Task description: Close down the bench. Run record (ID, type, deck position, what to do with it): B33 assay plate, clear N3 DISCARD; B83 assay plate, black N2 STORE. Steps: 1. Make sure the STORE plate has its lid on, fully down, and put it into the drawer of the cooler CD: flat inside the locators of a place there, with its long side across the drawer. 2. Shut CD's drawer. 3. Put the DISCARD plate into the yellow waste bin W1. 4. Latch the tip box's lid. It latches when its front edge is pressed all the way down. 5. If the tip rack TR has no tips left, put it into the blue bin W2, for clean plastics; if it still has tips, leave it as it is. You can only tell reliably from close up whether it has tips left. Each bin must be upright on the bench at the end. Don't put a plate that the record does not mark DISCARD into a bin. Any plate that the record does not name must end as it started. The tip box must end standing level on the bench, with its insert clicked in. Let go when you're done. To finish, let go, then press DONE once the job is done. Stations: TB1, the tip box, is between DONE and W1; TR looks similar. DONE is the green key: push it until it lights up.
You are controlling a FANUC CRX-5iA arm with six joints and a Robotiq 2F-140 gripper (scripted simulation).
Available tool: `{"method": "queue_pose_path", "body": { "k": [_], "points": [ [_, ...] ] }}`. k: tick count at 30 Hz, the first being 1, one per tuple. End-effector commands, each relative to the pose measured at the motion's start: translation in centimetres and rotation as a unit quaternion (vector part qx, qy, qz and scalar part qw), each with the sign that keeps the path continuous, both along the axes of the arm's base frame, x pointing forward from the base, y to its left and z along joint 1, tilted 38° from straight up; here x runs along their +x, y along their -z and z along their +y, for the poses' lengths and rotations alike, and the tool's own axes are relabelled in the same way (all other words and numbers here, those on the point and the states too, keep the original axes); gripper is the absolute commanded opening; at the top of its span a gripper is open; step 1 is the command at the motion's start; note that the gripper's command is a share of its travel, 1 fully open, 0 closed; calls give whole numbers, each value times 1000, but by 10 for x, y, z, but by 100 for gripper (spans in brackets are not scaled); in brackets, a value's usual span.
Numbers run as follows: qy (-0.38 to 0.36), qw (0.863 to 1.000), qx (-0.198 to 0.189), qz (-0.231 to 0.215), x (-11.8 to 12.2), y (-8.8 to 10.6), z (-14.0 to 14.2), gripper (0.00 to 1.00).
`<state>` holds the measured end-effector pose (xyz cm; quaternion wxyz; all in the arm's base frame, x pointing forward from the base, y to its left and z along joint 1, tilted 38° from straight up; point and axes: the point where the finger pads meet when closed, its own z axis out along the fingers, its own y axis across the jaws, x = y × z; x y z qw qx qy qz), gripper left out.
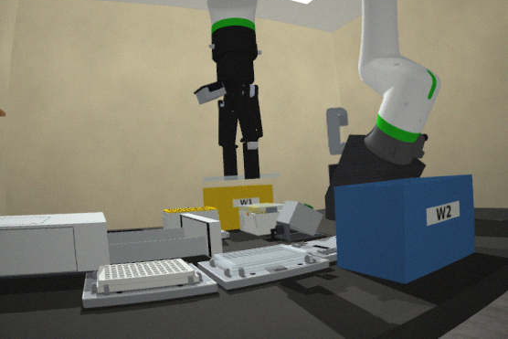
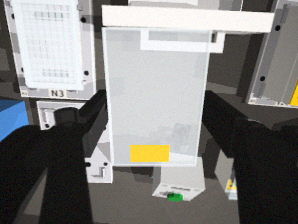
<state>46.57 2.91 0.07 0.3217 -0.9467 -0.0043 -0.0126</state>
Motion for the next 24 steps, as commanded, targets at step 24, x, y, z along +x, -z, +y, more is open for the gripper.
{"method": "queue_pose_path", "body": {
  "k": [24],
  "points": [
    [0, 1000, 0, 0, 45, 28, -39, 10]
  ]
}}
